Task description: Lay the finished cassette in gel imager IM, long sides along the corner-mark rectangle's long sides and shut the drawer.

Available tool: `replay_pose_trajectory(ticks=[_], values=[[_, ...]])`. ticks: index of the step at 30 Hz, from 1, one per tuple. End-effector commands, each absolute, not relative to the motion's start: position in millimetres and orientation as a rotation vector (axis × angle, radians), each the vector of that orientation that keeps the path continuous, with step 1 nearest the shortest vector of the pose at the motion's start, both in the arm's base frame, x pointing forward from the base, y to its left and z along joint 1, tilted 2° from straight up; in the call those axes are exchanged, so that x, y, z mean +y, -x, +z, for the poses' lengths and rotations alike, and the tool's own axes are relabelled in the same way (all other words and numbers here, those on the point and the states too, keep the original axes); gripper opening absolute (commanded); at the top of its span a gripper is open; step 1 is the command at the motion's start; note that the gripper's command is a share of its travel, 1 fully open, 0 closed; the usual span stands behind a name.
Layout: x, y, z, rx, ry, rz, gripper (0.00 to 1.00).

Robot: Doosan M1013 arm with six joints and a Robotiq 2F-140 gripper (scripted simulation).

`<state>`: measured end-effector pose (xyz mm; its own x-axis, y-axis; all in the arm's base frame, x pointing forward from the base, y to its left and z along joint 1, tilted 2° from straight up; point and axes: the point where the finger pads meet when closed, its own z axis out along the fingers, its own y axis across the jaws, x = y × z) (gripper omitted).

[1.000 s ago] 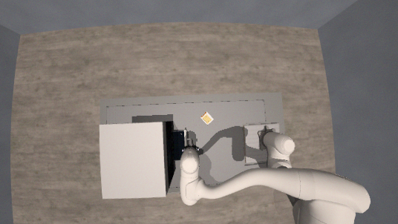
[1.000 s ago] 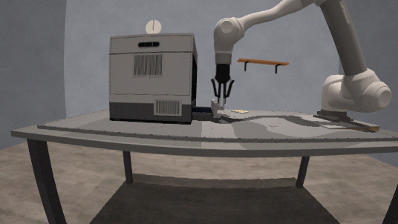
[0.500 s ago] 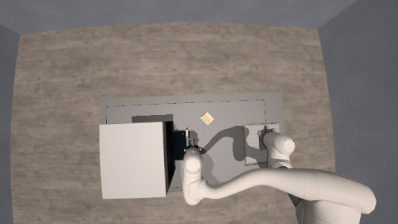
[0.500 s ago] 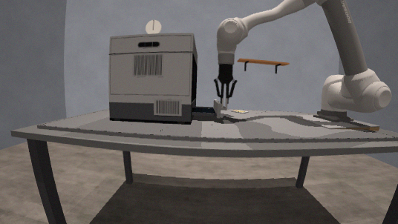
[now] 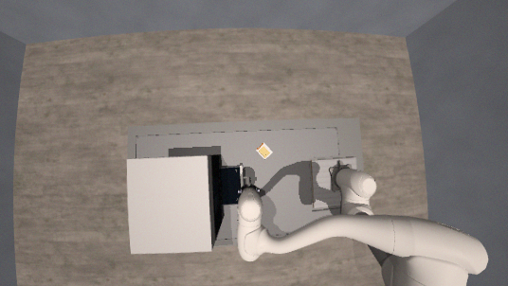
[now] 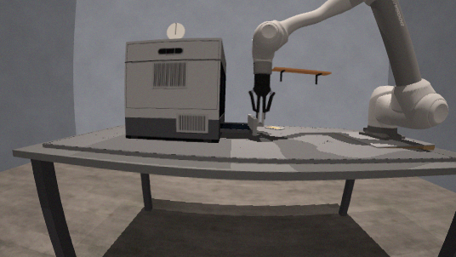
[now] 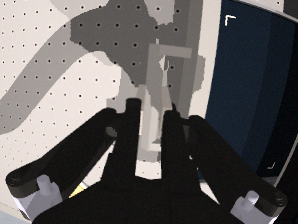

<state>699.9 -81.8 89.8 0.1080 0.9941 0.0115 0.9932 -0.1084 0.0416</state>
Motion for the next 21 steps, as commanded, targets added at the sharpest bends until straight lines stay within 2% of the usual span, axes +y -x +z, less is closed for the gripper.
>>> replay_pose_trajectory(ticks=[1, 21], values=[[-81.4, -696.5, 89.7, 2.082, -2.321, 0.057, 0.1], [-79.0, -674.6, 88.8, 2.082, -2.321, 0.057, 0.1]])
